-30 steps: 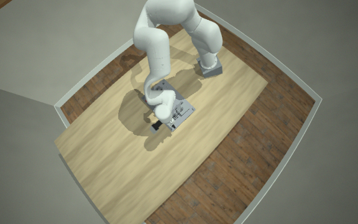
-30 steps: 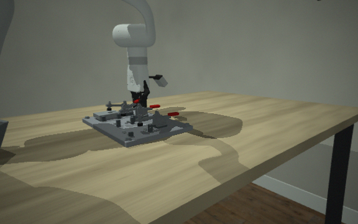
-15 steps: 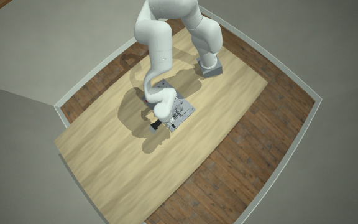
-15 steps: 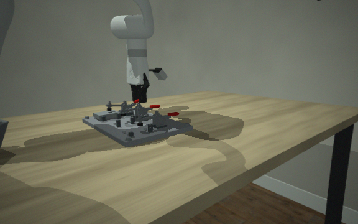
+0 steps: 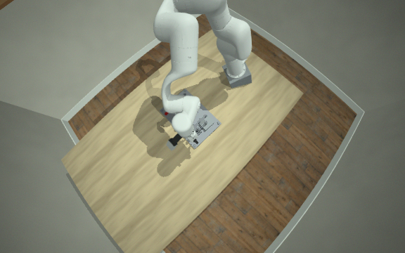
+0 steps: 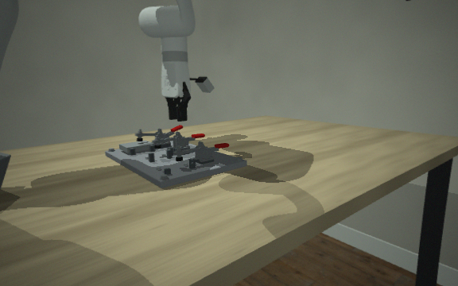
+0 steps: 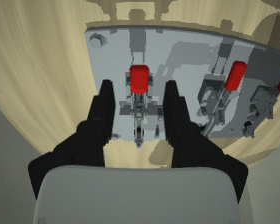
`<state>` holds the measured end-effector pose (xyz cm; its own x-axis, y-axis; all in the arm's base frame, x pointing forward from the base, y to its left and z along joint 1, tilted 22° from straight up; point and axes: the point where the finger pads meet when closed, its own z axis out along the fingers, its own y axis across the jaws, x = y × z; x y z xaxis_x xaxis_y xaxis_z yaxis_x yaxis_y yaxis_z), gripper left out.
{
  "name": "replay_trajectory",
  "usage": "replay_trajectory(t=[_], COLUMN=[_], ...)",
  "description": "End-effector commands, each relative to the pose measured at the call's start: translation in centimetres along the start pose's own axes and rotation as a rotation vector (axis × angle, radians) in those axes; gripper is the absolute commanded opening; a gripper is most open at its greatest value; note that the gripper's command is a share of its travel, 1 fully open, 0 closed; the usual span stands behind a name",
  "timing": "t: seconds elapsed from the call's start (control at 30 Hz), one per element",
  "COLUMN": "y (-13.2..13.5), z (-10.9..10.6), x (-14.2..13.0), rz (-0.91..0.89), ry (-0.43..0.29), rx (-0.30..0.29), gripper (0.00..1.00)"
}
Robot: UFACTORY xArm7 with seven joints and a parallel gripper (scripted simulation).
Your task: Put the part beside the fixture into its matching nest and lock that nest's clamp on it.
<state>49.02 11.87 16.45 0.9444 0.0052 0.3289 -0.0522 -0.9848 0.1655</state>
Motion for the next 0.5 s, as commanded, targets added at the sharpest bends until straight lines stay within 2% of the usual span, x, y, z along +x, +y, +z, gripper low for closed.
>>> replay_trajectory(t=[0.0,0.27,0.3,0.47], y=[-0.07,-0.07,-0.07,-0.07], z=[-0.23,-0.23,-0.23,-0.23], x=[0.15,0.15,0.15,0.15], rz=[0.0,0.0,0.0,0.0], ry=[0.004,0.004,0.004,0.004], rx=[0.002,0.002,0.002,0.002], gripper=[0.47,0.47,0.0,0.0])
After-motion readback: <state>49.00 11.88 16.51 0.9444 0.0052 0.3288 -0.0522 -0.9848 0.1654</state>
